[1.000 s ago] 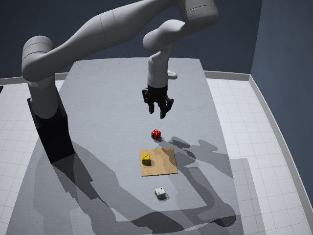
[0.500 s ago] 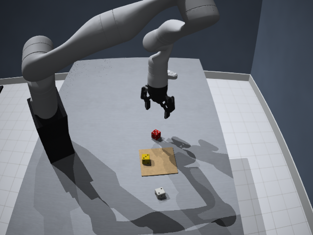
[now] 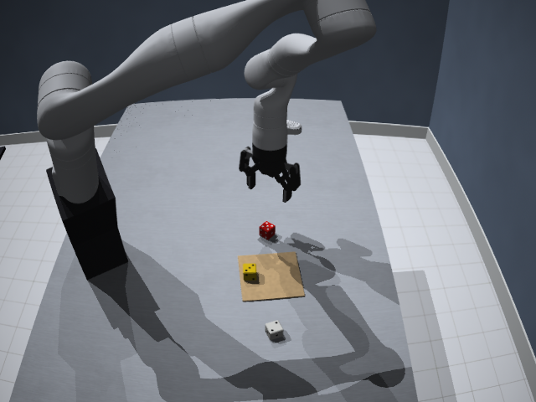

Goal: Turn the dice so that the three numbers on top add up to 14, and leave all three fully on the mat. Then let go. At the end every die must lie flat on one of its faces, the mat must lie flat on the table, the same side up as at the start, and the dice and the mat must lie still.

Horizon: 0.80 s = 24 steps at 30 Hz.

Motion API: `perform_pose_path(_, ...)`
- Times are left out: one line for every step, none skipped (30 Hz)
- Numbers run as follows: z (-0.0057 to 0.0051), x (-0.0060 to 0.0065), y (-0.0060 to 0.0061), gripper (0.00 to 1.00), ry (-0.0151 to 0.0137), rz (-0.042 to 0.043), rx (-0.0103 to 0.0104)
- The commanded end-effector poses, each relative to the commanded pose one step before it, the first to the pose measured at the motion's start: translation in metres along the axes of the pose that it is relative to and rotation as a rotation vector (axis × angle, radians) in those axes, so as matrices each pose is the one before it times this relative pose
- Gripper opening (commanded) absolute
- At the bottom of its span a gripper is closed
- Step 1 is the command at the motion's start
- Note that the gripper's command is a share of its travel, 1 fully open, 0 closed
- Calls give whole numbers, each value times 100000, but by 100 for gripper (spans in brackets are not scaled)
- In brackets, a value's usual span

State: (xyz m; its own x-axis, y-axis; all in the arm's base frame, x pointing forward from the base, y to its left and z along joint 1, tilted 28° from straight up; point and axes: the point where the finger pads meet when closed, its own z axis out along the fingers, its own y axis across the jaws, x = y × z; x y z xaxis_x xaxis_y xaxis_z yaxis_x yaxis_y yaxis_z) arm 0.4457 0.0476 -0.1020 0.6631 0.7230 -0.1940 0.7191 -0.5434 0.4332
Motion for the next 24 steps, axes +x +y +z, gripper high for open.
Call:
perform_pose_path(178, 13, 74, 100, 190, -6665, -129)
perform_pose_path(38, -11, 0, 100, -6, -2284, 1)
perform_pose_path(41, -11, -1, 100, -6, -2424, 2)
perform_pose_path(43, -12, -1, 100, -7, -2560, 2)
perform_pose_path(45, -13, -2, 100, -7, -2691, 2)
perform_pose_path(47, -13, -2, 100, -7, -2817, 3)
perform_pose_path(49, -14, -3, 100, -7, -2936, 3)
perform_pose_path(51, -14, -3, 100, -7, -3049, 3)
perform_pose_path(53, -15, -4, 100, -8, -3155, 4)
perform_pose_path(55, -15, -5, 100, -8, -3253, 4)
perform_pose_path(56, -15, -5, 100, -8, -3343, 5)
perform_pose_path(0, 0, 0, 100, 0, 0, 0)
perform_pose_path(0, 0, 0, 100, 0, 0, 0)
perform_pose_path(57, -16, -6, 100, -8, -3425, 5)
perform_pose_path(59, -16, -7, 100, -8, -3498, 6)
perform_pose_path(60, -16, -8, 100, -8, -3562, 6)
perform_pose_path(61, -16, -8, 100, -7, -3617, 7)
perform_pose_path(61, -16, -9, 100, -7, -3662, 7)
perform_pose_path(62, -16, -10, 100, -7, -3697, 8)
perform_pose_path(62, -15, -11, 100, -7, -3722, 8)
perform_pose_path(63, -15, -11, 100, -6, -3737, 9)
perform_pose_path(63, -15, -12, 100, -6, -3743, 9)
perform_pose_path(62, -14, -13, 100, -5, -3738, 10)
perform_pose_path(62, -14, -13, 100, -5, -3723, 10)
